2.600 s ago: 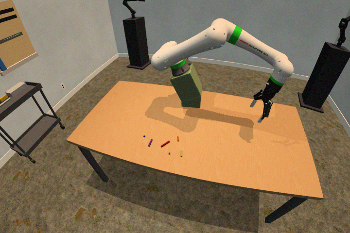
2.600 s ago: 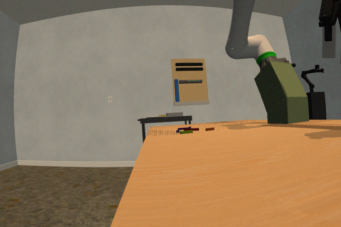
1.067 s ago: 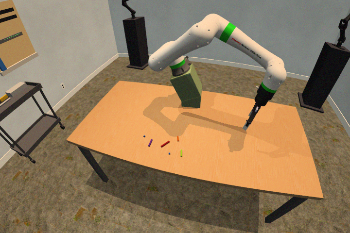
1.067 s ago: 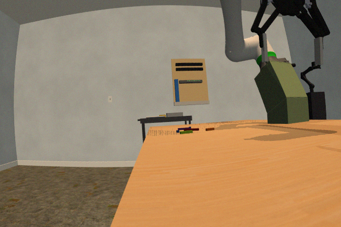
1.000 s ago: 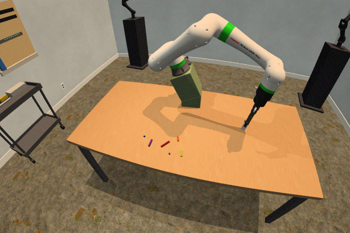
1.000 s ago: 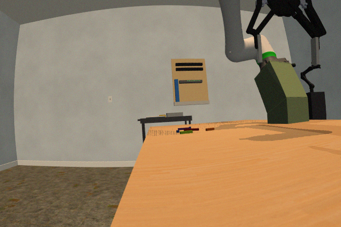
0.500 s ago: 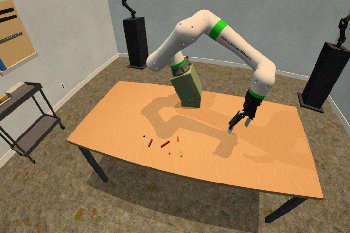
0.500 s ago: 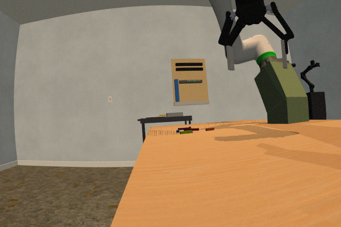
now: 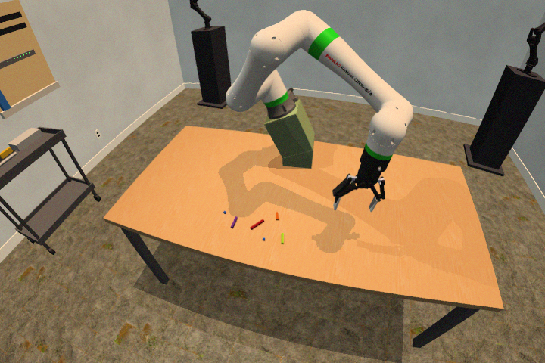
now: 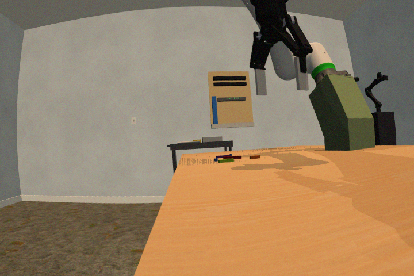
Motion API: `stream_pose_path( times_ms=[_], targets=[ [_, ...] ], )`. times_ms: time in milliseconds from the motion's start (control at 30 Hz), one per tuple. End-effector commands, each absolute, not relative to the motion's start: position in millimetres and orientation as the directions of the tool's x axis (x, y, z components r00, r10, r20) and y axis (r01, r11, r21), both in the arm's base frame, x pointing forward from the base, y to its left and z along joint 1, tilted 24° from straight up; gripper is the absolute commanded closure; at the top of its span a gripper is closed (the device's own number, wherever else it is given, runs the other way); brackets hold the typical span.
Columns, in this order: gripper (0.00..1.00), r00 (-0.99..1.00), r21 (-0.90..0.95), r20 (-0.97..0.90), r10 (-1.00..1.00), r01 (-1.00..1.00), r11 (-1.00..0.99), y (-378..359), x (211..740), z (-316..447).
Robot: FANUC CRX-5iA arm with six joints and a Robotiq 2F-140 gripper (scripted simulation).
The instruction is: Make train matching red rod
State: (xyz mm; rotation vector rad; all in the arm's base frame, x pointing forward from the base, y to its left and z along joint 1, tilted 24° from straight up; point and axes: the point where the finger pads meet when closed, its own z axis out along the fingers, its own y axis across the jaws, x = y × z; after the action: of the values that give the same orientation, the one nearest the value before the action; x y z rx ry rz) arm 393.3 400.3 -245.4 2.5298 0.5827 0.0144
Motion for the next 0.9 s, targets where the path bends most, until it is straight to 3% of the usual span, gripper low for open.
stream_pose_path(
  times_ms=[0, 467, 867],
  targets=[
    [0.0, 0.959, 0.506, -0.008, 0.284, 0.249, -0.826, 381, 413, -237],
    [0.0, 0.982, 0.45, 0.178, -0.056, -0.132, -0.883, 327, 451, -220],
    [0.0, 0.86, 0.331, 0.322, -0.395, -0.493, -0.804, 269, 479, -203]
  ],
)
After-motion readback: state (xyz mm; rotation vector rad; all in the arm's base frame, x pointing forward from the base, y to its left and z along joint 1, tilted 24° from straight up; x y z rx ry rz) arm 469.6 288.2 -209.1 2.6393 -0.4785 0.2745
